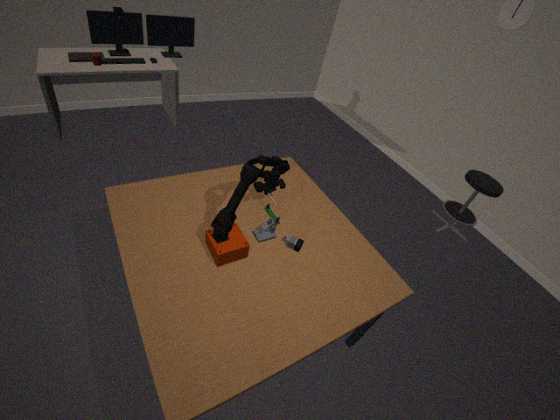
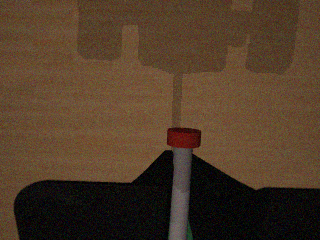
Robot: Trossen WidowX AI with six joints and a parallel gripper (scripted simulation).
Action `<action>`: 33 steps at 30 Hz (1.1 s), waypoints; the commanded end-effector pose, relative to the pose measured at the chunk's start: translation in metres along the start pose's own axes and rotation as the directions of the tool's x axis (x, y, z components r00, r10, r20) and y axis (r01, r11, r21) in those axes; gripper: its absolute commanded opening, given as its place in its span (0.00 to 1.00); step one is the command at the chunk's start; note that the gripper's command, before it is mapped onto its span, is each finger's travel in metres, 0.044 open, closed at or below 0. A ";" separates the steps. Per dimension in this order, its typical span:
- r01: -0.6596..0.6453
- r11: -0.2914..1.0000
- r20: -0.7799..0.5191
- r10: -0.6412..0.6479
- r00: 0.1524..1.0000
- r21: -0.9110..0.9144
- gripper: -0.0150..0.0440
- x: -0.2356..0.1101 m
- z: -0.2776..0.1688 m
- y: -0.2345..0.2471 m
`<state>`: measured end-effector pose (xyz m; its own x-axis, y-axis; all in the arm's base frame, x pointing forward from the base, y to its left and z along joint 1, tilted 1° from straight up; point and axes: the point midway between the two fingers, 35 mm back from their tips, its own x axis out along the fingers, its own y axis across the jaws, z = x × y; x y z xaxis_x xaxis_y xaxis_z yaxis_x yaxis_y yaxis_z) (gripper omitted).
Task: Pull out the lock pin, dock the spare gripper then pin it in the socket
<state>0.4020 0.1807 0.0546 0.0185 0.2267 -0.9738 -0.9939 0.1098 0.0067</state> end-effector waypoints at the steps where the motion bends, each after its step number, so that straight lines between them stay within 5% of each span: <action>1: 0.004 1.000 0.000 -0.004 1.000 0.004 0.25 0.000 0.006 -0.009; 33: -0.003 1.000 -0.001 0.003 1.000 0.004 0.25 0.041 -0.001 -0.013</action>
<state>0.4145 0.1872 0.0191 0.0135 0.2250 -0.9743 -0.9939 0.1099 0.0116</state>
